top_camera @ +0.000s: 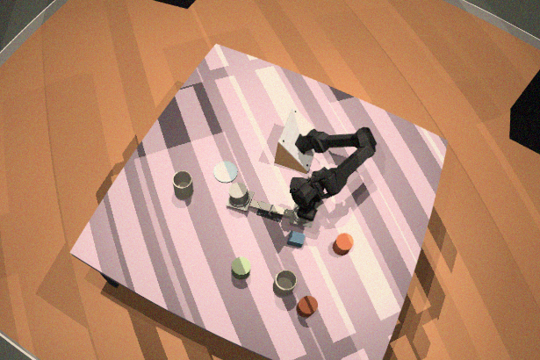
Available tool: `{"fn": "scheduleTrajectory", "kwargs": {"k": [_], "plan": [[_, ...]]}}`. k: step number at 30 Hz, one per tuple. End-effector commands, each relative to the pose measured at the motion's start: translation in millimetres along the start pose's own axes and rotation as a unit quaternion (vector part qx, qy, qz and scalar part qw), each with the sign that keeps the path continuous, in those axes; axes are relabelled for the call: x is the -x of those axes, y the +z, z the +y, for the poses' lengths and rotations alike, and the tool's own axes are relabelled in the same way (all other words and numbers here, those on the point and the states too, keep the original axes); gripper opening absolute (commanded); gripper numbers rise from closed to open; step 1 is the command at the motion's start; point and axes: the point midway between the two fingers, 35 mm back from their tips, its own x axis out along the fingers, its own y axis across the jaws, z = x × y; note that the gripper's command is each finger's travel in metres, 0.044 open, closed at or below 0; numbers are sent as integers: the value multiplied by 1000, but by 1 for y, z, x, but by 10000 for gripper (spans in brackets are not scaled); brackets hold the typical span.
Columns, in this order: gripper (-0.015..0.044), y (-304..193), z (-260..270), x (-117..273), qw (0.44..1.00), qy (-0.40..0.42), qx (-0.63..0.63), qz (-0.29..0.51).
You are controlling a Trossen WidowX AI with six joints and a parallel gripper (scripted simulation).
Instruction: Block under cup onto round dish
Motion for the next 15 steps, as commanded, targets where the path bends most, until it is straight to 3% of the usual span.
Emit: {"fn": "scheduleTrajectory", "kwargs": {"k": [1,15], "plan": [[0,0,1,8,1000,4,3,-3],[0,-1,-3,15,1000,1,-1,2]]}}
